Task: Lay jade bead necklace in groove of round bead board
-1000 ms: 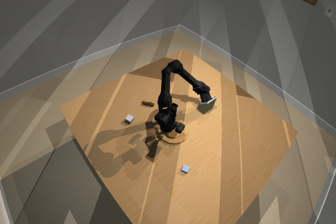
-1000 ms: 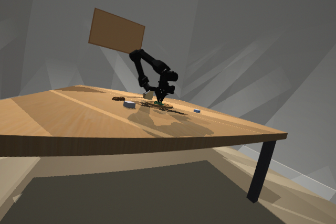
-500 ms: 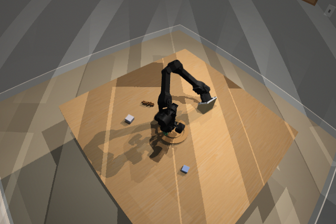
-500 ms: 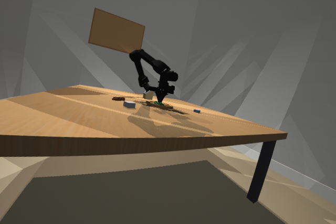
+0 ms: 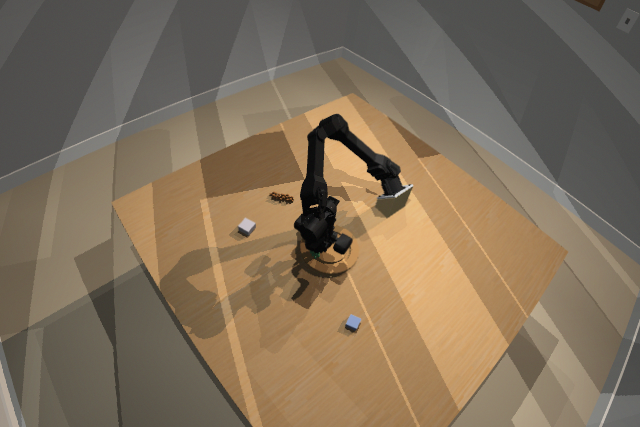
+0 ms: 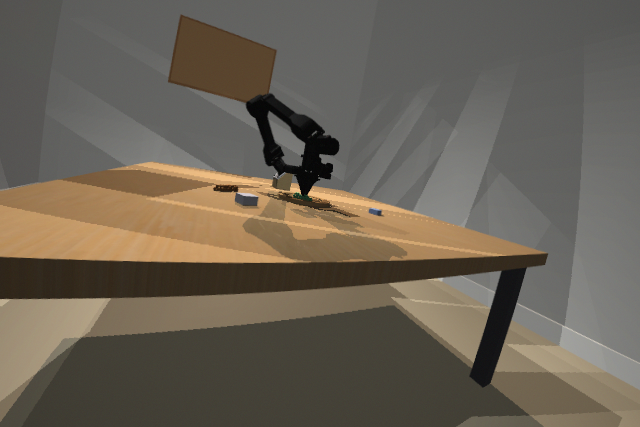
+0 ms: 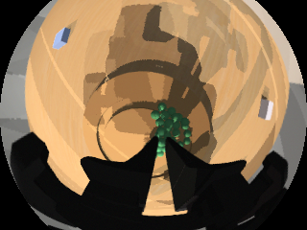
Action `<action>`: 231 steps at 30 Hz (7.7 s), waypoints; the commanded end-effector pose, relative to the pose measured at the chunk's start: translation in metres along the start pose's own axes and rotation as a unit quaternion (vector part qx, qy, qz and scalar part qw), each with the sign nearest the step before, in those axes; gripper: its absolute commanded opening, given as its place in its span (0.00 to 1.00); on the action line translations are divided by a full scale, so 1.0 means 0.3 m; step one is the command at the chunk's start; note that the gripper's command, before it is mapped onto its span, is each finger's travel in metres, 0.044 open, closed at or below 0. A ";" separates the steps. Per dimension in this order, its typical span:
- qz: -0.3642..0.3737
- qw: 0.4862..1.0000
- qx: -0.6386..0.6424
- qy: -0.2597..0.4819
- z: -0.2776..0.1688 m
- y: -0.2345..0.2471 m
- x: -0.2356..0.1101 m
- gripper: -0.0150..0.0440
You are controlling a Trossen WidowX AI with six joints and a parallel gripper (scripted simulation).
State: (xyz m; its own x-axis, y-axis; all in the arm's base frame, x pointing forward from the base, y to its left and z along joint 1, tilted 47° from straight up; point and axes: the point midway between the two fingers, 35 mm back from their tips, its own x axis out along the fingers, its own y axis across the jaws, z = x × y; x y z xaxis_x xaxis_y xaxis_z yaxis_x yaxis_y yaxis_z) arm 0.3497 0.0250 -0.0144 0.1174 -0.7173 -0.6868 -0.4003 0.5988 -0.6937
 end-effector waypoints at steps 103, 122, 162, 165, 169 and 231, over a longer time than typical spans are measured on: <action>-0.002 0.994 -0.112 0.002 -0.038 0.045 -0.077 0.73; -0.003 0.986 -0.164 -0.001 -0.078 0.026 -0.082 0.46; 0.000 0.987 -0.163 -0.001 -0.080 0.023 0.011 0.29; 0.000 0.987 -0.163 -0.001 -0.080 0.023 0.011 0.25; 0.000 0.987 -0.163 -0.001 -0.080 0.023 0.011 0.25; -0.001 0.985 -0.171 0.004 -0.298 0.135 -0.020 0.25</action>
State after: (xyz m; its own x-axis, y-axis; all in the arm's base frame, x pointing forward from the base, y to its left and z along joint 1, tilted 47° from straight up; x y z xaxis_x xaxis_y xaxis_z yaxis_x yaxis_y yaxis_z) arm 0.2537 0.0243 -0.0163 0.1175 -0.7238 -0.6800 -0.6836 0.4378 -0.5840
